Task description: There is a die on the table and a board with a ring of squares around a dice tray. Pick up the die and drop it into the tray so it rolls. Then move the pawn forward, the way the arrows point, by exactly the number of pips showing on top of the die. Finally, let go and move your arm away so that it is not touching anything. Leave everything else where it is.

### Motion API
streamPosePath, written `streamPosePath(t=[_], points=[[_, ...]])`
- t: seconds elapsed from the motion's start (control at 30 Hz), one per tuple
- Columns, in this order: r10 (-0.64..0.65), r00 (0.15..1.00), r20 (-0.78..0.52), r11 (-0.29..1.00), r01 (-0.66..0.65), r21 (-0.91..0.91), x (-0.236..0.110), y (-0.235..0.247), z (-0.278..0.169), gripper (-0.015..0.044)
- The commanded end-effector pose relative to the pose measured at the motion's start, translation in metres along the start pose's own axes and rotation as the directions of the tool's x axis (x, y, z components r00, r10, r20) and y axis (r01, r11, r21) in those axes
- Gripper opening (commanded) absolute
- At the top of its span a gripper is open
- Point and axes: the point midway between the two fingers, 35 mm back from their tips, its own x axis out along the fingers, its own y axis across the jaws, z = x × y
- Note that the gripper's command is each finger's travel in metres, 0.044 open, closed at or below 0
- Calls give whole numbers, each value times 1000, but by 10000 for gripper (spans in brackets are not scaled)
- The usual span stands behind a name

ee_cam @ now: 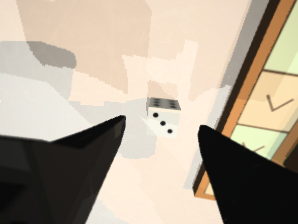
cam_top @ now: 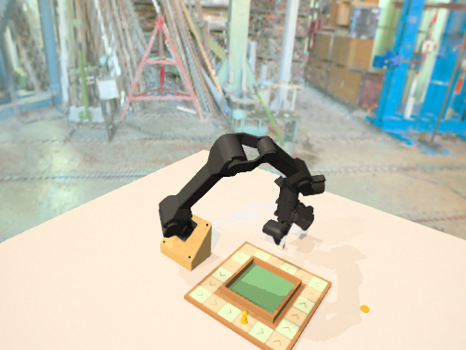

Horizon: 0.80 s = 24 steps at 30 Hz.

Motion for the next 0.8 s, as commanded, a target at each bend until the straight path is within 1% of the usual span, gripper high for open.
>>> streamPosePath(t=[0.0,0.37,0.57,0.77], points=[[-4,1000,2,1000,4,-4,6,-1,0,275],[-4,1000,2,1000,5,-4,22,-1,-1,275],[-4,1000,2,1000,5,-4,22,-1,-1,117],[-4,1000,2,1000,5,-4,22,-1,-1,78]])
